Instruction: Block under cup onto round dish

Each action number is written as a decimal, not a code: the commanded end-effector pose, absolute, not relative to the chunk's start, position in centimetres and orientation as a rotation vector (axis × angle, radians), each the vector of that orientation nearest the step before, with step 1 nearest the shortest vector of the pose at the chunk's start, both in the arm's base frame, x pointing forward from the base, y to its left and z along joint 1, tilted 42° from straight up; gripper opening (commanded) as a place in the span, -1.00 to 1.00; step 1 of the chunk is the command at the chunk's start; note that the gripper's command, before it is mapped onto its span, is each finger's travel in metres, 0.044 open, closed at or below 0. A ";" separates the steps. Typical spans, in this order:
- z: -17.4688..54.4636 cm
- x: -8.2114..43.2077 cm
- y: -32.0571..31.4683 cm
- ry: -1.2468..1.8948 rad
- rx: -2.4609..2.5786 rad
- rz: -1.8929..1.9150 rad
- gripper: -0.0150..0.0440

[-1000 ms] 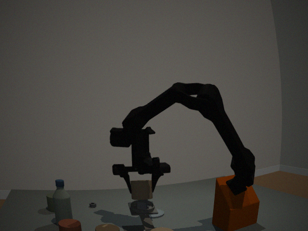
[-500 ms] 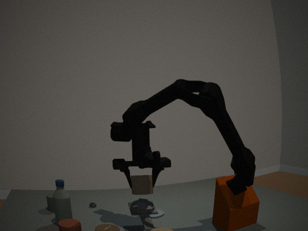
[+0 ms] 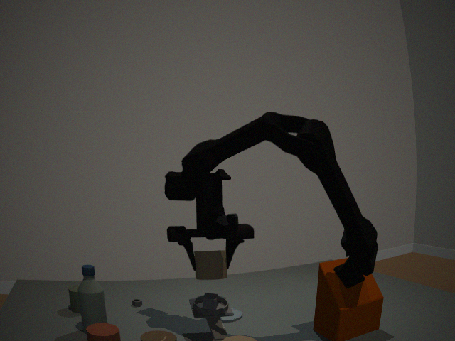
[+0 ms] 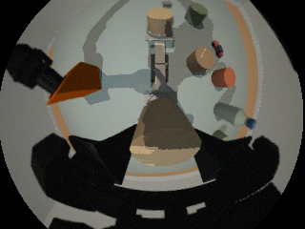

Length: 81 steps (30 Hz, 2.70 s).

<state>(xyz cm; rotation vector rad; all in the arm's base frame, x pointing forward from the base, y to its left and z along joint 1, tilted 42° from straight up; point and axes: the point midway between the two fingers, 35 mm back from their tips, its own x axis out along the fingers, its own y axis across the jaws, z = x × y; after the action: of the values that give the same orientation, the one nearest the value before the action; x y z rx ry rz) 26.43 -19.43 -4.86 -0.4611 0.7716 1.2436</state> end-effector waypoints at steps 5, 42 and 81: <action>-4.5 26.3 -19.7 0.771 -0.462 1.242 -0.49; -4.5 26.3 -19.7 0.771 -0.462 1.242 -0.49; -18.1 12.4 -22.2 0.799 -0.484 1.226 -0.49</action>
<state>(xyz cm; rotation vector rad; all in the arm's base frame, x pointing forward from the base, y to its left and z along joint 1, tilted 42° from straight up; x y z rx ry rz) 15.10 -22.66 -16.03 -0.4827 0.8031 1.2194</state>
